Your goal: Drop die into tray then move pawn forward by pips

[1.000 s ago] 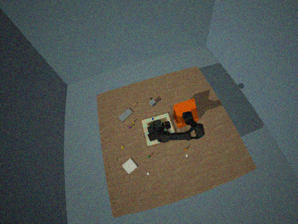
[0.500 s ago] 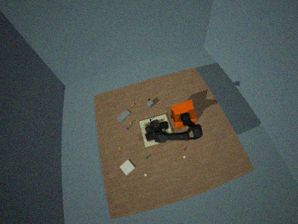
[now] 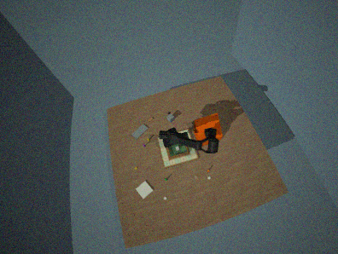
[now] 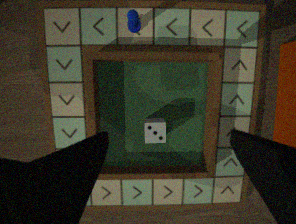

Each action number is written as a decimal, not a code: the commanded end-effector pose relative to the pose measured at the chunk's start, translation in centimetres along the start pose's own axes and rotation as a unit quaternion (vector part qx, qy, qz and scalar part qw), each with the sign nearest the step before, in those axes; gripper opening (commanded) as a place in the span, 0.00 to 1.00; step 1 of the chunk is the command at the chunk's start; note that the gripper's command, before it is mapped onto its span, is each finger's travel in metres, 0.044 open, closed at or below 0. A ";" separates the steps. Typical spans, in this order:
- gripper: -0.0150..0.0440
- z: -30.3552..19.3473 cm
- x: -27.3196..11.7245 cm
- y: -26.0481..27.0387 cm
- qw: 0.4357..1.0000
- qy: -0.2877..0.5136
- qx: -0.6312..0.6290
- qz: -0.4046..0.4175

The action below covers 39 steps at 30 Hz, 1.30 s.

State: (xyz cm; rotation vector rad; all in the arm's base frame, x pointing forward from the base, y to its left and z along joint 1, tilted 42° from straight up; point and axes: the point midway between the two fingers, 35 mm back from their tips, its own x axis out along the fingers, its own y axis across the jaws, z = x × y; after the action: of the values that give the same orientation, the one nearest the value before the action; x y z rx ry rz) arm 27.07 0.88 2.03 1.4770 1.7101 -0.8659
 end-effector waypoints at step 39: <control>0.59 11.1 4.9 2.6 0.773 0.041 -0.628 0.075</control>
State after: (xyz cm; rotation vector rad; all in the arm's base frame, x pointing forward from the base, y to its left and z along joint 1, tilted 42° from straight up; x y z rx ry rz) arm 29.93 -5.59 -7.87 0.6536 1.5987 0.4651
